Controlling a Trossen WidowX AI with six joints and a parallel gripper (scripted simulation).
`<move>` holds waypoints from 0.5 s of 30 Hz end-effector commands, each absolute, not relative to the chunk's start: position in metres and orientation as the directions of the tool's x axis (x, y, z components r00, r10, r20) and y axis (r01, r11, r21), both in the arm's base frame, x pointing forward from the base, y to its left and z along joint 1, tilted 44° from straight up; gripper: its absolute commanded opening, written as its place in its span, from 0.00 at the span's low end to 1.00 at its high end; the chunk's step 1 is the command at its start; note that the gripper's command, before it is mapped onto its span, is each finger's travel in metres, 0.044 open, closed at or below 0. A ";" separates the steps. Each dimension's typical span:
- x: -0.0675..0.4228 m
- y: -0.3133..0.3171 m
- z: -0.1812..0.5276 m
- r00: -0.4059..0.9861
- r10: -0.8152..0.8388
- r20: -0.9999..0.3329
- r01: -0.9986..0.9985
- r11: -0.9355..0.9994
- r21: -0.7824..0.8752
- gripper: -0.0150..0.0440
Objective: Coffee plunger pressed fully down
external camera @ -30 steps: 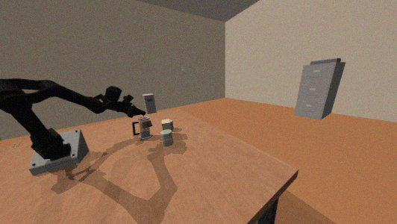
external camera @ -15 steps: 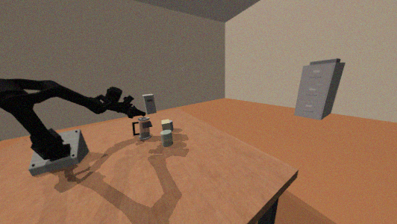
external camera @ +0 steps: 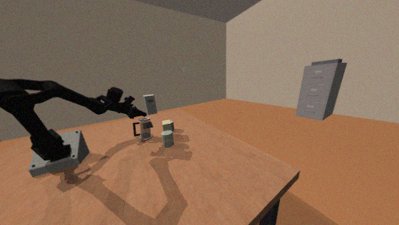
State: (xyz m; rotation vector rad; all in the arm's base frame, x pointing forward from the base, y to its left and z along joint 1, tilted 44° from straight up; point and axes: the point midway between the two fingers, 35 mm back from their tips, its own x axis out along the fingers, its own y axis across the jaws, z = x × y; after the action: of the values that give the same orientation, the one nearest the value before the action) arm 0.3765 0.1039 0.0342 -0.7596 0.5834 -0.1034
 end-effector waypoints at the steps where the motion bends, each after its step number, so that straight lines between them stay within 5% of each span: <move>1: 0.376 0.104 0.034 0.837 -0.293 -0.462 -0.117 0.728 -0.675 0.45; 4: 0.376 0.104 0.034 0.837 -0.293 -0.462 -0.117 0.728 -0.675 0.45; 15: 0.376 0.104 0.034 0.837 -0.293 -0.462 -0.117 0.728 -0.675 0.94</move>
State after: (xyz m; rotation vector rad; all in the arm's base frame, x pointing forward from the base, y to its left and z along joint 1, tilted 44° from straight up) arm 0.3766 0.1034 0.0346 -0.7617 0.5829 -0.1067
